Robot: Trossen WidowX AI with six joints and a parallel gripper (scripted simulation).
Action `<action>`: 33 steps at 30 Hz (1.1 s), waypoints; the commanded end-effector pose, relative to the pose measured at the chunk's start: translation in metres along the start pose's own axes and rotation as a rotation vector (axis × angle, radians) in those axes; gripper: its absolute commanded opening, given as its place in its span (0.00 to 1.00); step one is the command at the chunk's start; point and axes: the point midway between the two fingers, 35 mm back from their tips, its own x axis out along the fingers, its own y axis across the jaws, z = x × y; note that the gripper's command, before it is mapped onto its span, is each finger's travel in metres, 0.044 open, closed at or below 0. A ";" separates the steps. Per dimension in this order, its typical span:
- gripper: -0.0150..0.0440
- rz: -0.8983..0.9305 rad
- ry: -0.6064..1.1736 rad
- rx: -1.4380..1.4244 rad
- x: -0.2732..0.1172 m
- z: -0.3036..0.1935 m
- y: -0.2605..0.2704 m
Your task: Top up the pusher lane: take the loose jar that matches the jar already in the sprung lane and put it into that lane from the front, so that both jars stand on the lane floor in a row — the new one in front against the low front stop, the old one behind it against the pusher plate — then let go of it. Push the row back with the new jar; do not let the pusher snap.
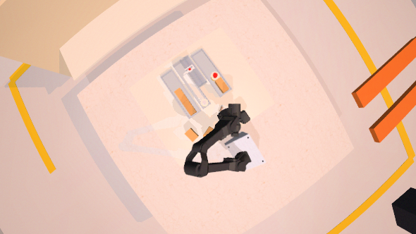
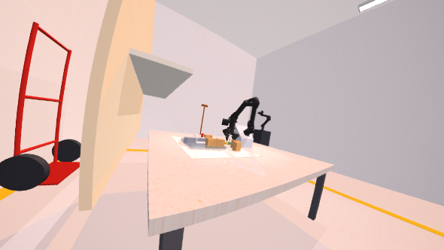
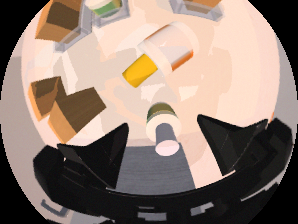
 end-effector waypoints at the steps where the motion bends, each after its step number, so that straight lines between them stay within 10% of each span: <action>1: 0.91 0.007 0.004 0.009 0.003 -0.002 0.001; 20: 0.26 0.002 0.003 0.009 -0.010 0.002 -0.002; 33: 0.25 -0.002 0.004 0.010 -0.087 0.008 -0.004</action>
